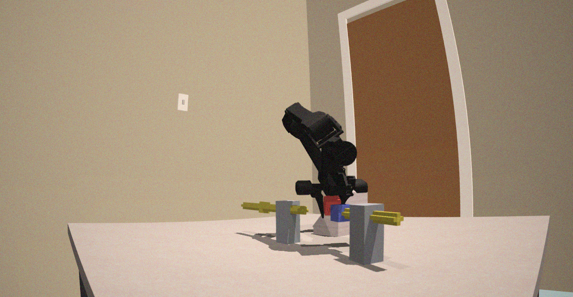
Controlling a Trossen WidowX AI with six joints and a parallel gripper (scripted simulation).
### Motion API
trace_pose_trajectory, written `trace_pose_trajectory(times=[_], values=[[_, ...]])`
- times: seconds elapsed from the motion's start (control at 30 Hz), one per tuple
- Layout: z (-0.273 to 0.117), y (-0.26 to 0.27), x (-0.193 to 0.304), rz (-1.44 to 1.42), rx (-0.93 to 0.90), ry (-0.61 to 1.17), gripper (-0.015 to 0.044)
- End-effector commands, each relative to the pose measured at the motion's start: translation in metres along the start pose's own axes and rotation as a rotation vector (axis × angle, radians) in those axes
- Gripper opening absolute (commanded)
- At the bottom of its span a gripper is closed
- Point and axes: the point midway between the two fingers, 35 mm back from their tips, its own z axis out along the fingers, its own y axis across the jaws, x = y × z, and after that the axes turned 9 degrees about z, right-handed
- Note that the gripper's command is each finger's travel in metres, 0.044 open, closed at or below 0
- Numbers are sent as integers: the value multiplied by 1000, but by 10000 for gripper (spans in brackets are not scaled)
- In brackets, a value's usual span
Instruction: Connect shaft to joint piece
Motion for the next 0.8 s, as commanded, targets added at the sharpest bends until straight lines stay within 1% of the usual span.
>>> trace_pose_trajectory(times=[0.0, 0.03, 0.07, 0.23, 0.4, 0.43, 0.77], values=[[0, 0, 0, -3, 0, -2, 182], [0, 0, 0, 0, 0, 0, 156], [0, 0, 0, 0, 0, 0, 147], [0, 0, 0, 0, 0, 0, 147], [0, 0, 0, 0, 0, 0, 16], [0, 0, 0, 0, 0, 0, 0], [2, -3, -1, -64, 4, -40, 0]])
